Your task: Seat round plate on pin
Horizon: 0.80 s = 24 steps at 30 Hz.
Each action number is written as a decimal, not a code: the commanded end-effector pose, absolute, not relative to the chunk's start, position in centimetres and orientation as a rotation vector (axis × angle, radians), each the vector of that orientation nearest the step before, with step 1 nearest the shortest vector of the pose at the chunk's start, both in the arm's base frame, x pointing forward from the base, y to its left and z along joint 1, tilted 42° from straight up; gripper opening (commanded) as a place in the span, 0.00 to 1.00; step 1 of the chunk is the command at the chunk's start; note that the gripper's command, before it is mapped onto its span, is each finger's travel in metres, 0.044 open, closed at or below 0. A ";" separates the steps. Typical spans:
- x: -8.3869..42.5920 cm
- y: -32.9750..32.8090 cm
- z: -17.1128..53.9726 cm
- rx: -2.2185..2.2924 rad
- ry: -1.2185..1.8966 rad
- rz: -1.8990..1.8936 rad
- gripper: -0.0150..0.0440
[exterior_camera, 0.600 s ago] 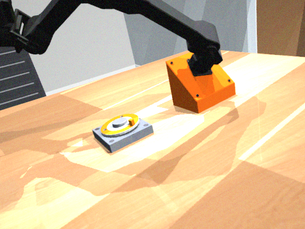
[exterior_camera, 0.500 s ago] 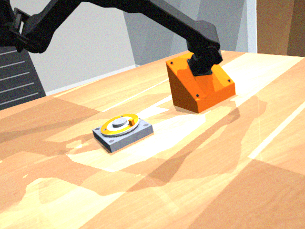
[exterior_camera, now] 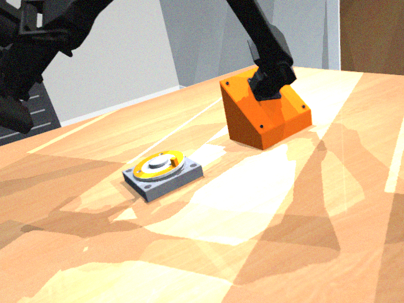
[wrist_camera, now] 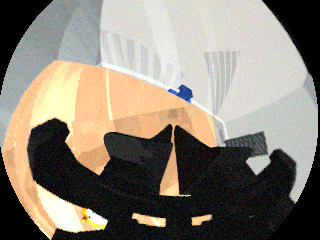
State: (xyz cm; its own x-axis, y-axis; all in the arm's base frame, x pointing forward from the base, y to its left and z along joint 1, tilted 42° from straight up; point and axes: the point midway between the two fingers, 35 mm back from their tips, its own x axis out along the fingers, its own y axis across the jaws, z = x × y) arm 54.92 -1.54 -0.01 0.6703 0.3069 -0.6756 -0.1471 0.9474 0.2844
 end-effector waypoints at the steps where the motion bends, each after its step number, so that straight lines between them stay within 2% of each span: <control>1: 48.5 2.0 -0.4 0.238 1.026 0.386 0.25; 6: 41.1 5.0 0.6 0.288 1.250 0.512 0.25; 8: 39.7 5.6 0.9 0.300 1.290 0.535 0.25; 14: 29.1 8.8 4.4 0.413 1.576 0.695 0.25; 24: 27.7 9.5 4.7 0.433 1.615 0.716 0.25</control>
State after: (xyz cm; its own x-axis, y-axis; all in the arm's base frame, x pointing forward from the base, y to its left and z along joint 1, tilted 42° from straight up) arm 28.08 9.14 4.86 -0.1653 0.6408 -0.7497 -0.1188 0.7417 0.6602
